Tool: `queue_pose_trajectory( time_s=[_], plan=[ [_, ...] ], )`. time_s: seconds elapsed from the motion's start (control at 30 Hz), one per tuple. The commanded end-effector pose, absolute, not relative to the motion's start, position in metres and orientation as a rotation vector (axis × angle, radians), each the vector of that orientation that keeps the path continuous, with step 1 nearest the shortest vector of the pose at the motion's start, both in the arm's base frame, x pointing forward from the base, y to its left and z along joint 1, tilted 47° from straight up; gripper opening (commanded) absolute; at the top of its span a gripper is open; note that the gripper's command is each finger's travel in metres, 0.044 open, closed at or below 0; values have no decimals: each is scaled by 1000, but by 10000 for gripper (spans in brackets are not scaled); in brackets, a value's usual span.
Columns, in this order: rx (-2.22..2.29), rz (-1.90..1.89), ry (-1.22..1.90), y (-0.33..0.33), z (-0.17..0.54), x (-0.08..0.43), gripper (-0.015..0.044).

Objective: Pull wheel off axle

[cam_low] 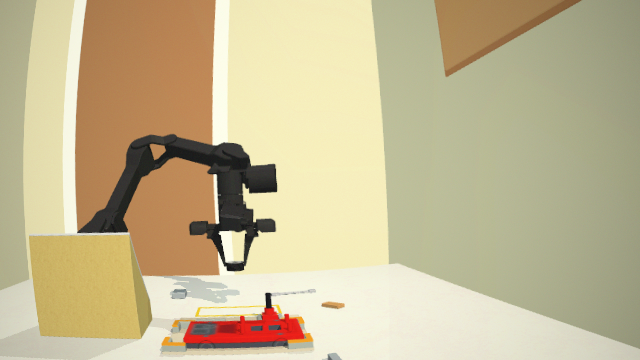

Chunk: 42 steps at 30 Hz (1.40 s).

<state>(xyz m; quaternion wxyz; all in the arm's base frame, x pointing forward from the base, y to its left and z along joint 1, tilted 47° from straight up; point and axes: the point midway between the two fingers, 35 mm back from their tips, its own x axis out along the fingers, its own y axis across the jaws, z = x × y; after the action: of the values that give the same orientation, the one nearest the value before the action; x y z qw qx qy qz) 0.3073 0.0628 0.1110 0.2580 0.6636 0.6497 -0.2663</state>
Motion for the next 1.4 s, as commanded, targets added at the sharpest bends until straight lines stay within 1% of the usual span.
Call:
queue_pose_trajectory(
  time_s=[0.0, 0.2, 0.63, 0.77, 1.13, 1.17, 1.37],
  plan=[
    [1803, -724, 1767, 72, 104, 306, 0],
    [1801, -725, 1766, 82, 94, 307, 0],
    [1804, -721, 1769, 133, 48, 307, 0],
    [1805, -721, 1770, 135, 45, 306, 0],
    [1795, -722, 1771, 132, 49, 306, 289],
    [1796, -723, 1770, 128, 52, 306, 300],
    [1803, -723, 1768, 91, 86, 306, 300]
  ],
)
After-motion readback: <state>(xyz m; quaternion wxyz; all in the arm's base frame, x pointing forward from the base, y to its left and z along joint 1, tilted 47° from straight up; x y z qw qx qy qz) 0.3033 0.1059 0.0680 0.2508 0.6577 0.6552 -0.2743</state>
